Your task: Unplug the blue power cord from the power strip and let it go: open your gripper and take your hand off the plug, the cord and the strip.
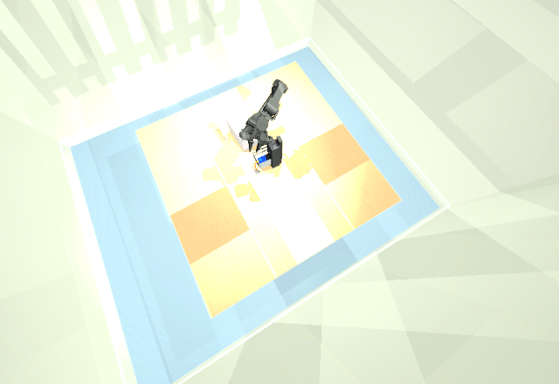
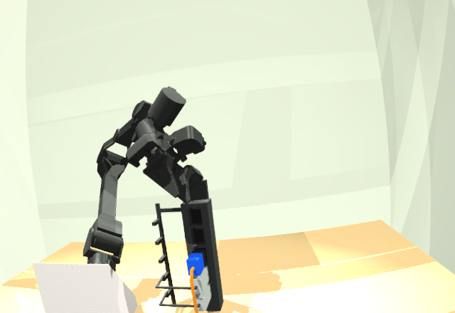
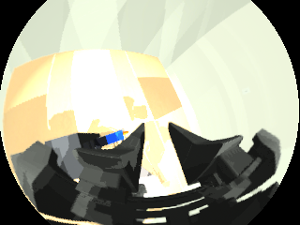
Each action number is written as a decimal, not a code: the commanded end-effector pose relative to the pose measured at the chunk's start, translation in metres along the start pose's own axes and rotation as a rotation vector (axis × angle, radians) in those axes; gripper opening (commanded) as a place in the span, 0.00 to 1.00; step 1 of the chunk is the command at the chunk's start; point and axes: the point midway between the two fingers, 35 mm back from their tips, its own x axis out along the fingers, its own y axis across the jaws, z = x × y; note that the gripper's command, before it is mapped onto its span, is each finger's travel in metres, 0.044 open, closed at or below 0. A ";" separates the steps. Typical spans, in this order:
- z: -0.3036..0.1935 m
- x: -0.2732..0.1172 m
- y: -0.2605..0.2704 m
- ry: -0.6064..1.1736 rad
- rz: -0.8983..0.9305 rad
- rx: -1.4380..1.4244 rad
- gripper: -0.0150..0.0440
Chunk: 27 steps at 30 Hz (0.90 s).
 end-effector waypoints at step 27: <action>-0.057 0.098 0.041 0.880 0.031 1.309 0.53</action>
